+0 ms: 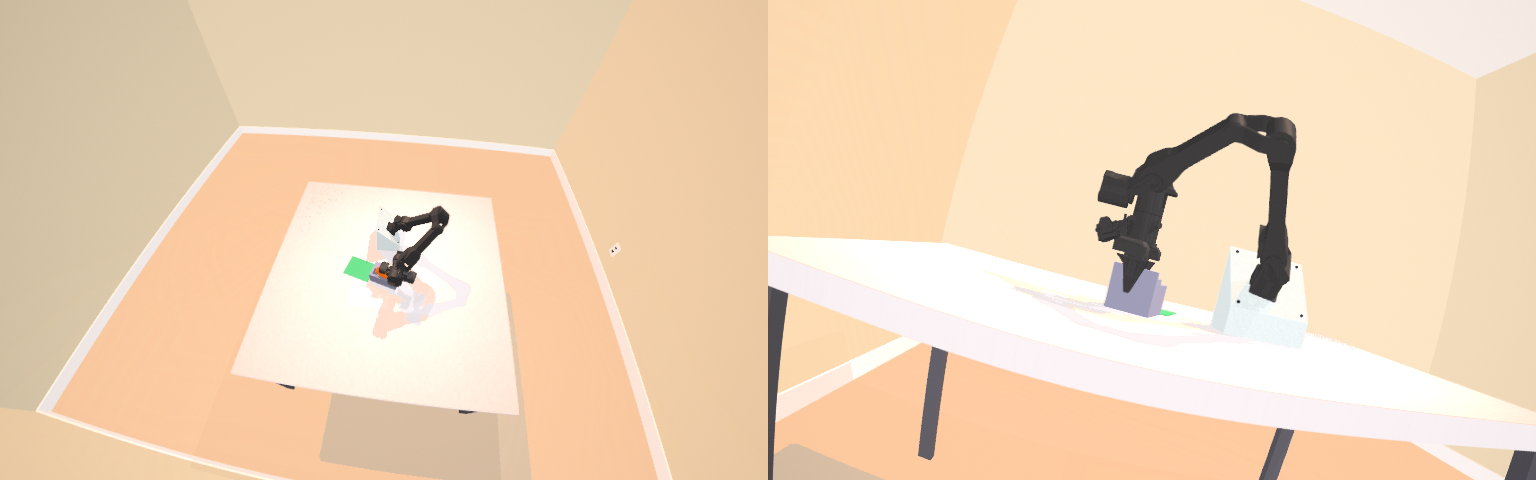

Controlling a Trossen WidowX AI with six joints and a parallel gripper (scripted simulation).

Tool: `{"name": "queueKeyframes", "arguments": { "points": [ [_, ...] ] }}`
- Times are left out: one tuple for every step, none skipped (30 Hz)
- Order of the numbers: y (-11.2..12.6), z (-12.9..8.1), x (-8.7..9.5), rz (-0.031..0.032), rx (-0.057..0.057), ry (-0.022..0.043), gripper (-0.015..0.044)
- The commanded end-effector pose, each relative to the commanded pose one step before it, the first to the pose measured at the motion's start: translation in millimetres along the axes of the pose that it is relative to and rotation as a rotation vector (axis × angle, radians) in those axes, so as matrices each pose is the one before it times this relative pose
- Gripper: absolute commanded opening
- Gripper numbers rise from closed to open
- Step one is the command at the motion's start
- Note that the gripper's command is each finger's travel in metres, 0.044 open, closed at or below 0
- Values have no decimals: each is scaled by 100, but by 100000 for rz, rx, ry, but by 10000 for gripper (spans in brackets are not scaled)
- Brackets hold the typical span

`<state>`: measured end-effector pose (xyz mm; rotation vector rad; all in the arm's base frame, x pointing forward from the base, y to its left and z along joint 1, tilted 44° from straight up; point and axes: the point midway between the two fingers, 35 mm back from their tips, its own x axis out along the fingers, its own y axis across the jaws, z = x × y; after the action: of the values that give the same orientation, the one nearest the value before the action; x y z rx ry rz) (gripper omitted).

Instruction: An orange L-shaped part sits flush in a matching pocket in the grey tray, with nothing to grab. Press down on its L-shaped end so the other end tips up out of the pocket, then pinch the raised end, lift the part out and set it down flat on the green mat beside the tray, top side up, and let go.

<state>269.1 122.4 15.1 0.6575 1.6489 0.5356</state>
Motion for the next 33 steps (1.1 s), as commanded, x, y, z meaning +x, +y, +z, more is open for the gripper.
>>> {"name": "queueKeyframes", "arguments": {
  "points": [
    [1,1,-1,1,-5,-5,180],
    [0,0,0,0,0,0,180],
    [0,0,0,0,0,0,180],
    [0,0,0,0,0,0,180],
    [56,-4,-66,-14,61,35,180],
    [92,-7,-110,-24,101,58,180],
    [138,-12,-163,-35,150,87,180],
    [196,-21,-234,-50,214,124,180],
    [189,-25,-225,-48,205,119,180],
    [176,-27,-211,-45,191,111,180],
    [120,-21,-144,-31,131,76,180],
    [42,-8,-51,-11,46,27,180],
    [0,0,0,0,0,0,180],
    [0,0,0,0,0,0,180],
    [-40,51,-242,-79,9,-43,180],
    [-81,96,-498,-152,18,-79,180],
    [-129,130,-798,-213,27,-101,180],
    [-152,118,-955,-207,30,-85,180],
    [-179,89,-1161,-181,31,-55,180],
    [-209,32,-1420,-116,27,-4,180],
    [-231,-72,-1708,15,13,73,180],
    [-187,-167,-1558,164,-11,127,180],
    [-100,-150,-957,173,-19,101,180],
    [-31,-58,-319,70,-9,37,180],
    [0,0,0,0,0,0,180],
    [0,0,0,0,0,0,180],
    [0,0,0,0,0,0,180],
    [0,0,0,0,0,0,180],
    [0,0,0,0,0,0,180],
    [0,0,0,0,0,0,180],
    [0,0,0,0,0,0,180],
    [-102,152,329,416,1057,-616,180],
    [0,0,0,0,0,0,180]
  ]
}}
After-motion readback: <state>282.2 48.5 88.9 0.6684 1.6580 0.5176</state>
